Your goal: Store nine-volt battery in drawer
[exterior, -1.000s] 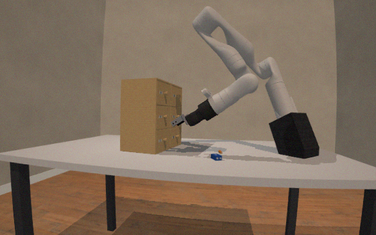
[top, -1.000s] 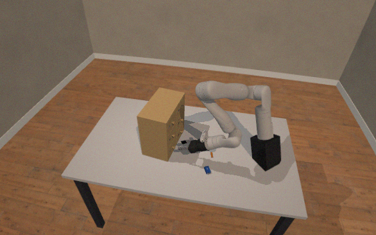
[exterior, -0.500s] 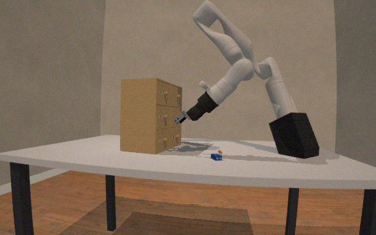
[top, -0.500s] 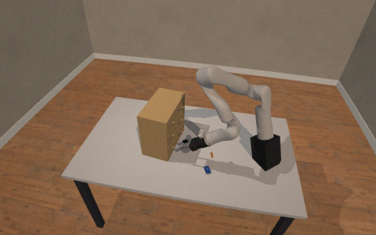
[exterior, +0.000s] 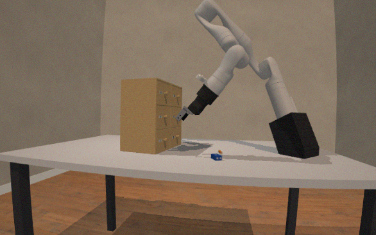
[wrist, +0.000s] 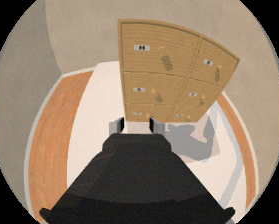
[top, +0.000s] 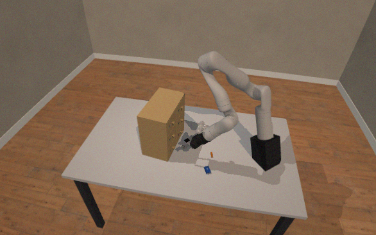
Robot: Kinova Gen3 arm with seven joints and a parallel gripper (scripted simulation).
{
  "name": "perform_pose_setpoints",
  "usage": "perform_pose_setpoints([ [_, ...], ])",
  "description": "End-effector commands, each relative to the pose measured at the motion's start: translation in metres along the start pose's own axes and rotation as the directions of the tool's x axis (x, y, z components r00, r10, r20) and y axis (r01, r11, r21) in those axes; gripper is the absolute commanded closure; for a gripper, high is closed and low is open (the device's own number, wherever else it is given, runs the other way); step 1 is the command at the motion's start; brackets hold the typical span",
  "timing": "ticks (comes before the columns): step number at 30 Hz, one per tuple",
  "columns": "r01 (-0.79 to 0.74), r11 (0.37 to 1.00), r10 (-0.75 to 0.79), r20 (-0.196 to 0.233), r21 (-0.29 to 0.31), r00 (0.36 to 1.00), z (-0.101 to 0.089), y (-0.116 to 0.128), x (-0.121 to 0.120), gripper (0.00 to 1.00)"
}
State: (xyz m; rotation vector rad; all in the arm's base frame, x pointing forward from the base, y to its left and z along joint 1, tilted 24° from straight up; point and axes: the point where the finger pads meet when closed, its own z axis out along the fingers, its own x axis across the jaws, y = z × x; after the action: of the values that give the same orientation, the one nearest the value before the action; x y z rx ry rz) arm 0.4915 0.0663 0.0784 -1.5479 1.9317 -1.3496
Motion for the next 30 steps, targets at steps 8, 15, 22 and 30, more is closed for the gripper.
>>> perform_pose_setpoints([
  [8,-0.021,0.997,0.021,0.002,-0.078,1.0,-0.01,-0.011,0.001,0.0],
  [15,-0.021,0.989,0.021,0.002,-0.146,1.0,-0.017,-0.012,0.001,0.0],
  [22,-0.02,0.981,0.021,0.002,-0.191,1.0,-0.022,-0.012,0.001,0.0],
  [30,-0.02,0.965,0.021,0.003,-0.26,1.0,-0.029,-0.013,0.001,0.0],
])
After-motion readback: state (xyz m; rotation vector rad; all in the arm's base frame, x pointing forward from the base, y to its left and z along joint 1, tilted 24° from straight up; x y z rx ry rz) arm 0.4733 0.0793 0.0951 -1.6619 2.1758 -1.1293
